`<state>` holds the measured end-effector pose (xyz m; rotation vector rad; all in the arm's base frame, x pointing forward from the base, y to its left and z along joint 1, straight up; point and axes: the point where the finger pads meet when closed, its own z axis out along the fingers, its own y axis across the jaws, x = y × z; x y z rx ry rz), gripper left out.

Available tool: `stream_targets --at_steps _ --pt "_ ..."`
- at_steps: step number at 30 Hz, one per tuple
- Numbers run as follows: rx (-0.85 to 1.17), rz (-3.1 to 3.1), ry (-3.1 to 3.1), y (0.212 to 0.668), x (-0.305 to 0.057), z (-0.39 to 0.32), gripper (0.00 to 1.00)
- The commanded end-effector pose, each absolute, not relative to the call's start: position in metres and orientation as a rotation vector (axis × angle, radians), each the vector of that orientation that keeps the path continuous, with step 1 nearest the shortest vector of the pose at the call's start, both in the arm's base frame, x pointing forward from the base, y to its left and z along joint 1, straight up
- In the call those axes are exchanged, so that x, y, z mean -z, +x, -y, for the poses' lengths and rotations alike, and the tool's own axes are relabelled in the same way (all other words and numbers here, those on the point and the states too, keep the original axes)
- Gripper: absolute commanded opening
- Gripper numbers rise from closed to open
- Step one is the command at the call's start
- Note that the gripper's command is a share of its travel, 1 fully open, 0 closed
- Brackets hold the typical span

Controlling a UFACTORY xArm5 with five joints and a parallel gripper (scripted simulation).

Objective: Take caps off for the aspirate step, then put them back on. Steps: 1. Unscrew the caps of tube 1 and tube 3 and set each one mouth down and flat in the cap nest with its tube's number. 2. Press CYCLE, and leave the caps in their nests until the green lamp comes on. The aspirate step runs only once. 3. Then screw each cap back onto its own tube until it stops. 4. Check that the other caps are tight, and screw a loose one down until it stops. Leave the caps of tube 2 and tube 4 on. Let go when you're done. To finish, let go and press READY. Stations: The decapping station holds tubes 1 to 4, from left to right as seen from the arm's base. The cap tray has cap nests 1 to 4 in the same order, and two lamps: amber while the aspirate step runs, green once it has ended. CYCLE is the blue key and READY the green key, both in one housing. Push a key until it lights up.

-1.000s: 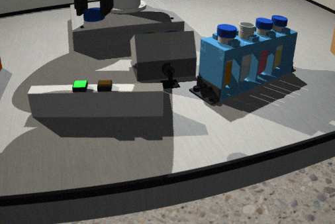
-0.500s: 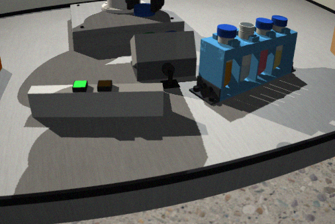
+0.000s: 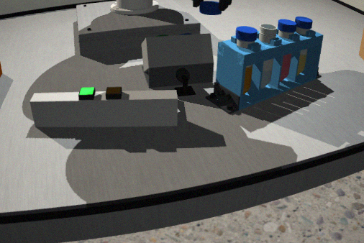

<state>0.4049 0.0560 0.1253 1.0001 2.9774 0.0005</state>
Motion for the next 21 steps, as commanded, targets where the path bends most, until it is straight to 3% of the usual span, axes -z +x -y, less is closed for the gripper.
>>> stream_targets --at_steps 1,13,21 --pt "-0.004 -2.973 1.003 0.408 -0.127 -0.091 0.00" --pt "-0.005 -2.973 1.003 0.409 -0.127 -0.157 0.00" --pt "-0.005 -2.973 1.003 0.409 -0.127 -0.160 0.00"
